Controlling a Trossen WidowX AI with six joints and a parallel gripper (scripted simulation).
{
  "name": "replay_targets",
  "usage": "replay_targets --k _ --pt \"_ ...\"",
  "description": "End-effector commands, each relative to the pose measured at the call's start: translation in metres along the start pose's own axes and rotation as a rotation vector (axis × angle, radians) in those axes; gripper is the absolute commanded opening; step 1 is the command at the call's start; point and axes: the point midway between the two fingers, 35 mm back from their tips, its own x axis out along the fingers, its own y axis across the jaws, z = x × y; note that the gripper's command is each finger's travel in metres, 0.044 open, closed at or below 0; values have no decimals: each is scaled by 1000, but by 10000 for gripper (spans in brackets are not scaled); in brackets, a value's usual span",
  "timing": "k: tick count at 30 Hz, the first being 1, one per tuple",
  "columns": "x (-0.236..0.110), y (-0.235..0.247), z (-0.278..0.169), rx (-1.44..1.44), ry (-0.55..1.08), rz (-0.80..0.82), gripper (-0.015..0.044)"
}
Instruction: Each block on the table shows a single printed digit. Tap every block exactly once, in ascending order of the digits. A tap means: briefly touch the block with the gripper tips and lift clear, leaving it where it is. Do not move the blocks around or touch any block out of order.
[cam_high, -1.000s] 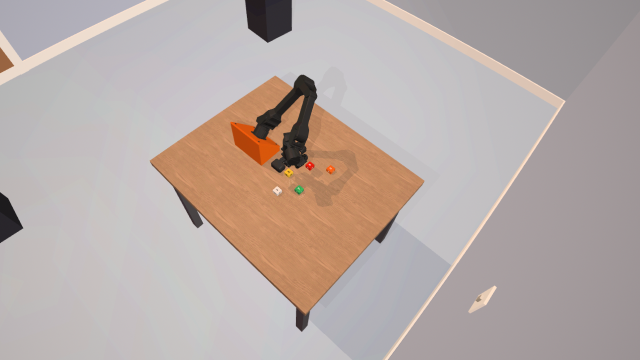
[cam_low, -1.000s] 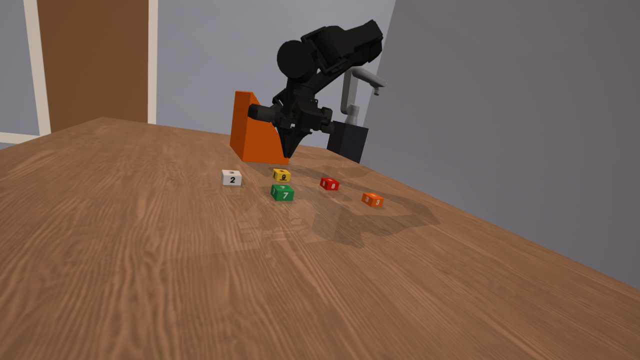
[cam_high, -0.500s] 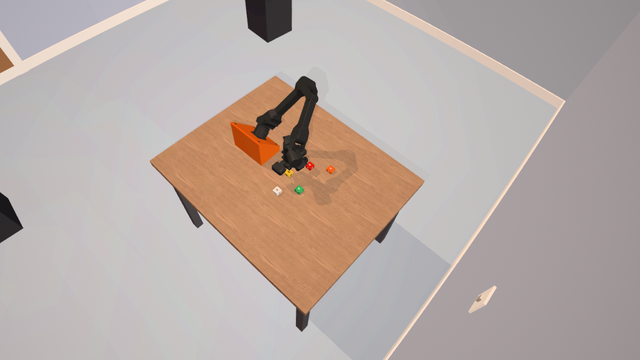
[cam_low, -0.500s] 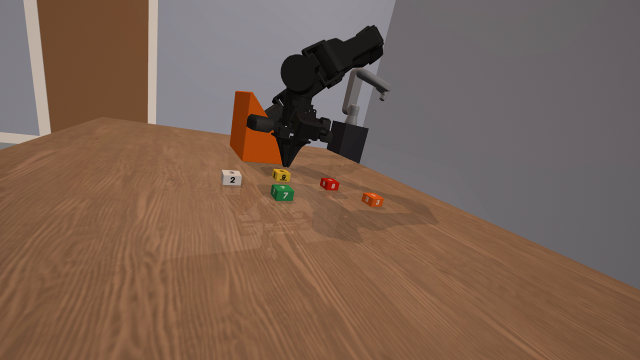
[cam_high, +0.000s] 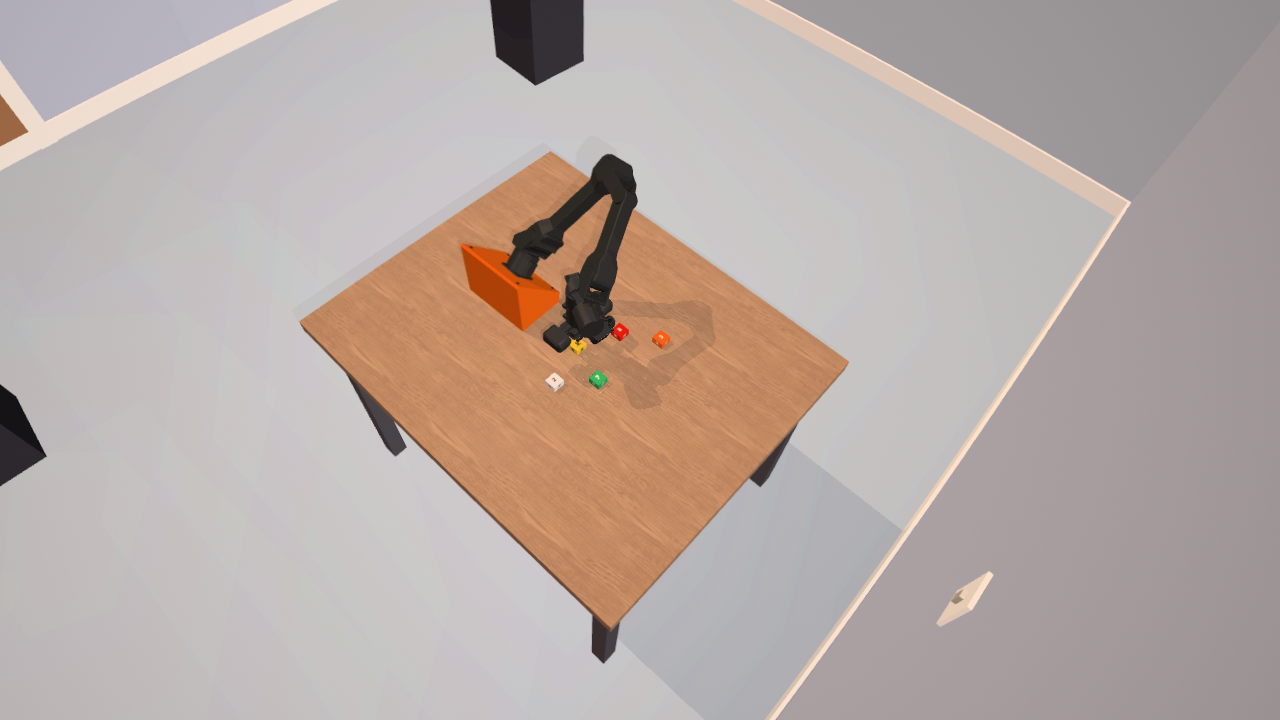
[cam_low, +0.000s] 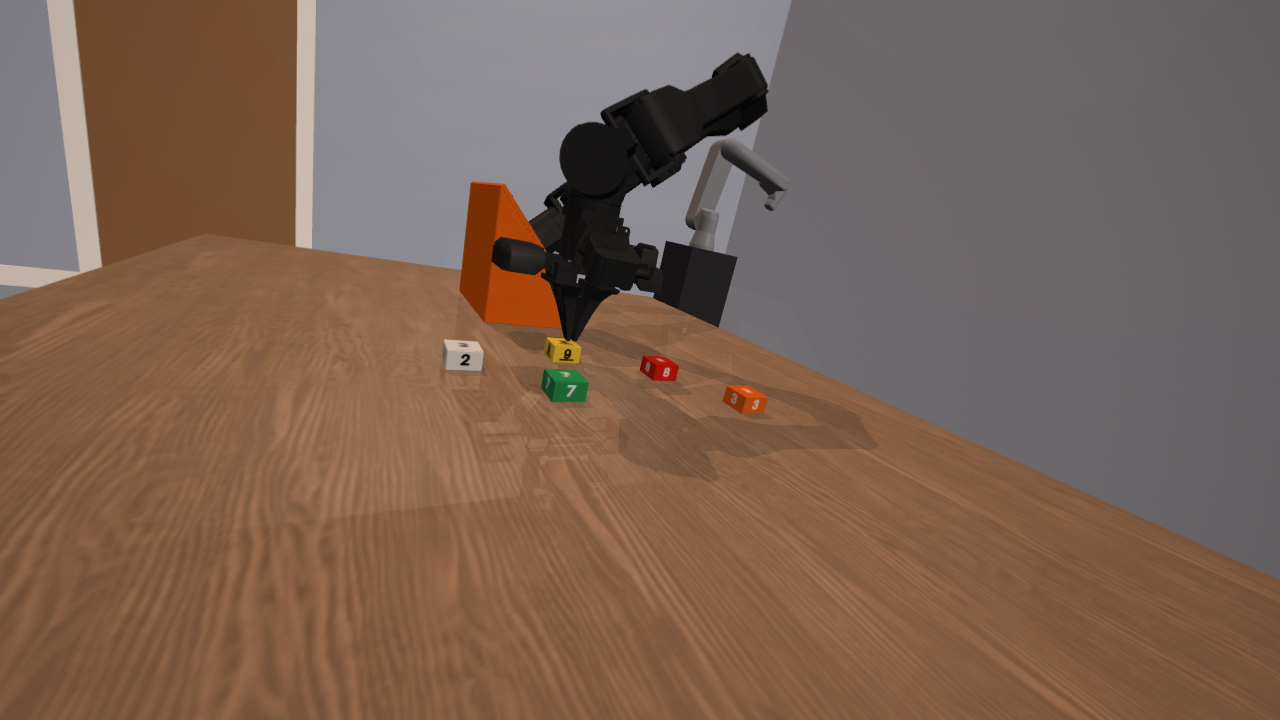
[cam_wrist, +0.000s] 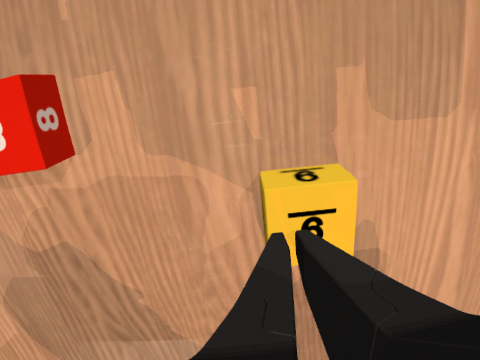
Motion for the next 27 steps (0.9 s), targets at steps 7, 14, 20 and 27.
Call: replay_targets --k 7,14,20,27 --pt "-29 8 7 2 -3 -6 72" --pt "-77 122 39 3 -6 -13 256" --pt "-105 200 24 1 -3 1 400" --pt "-105 200 24 1 -3 1 400"
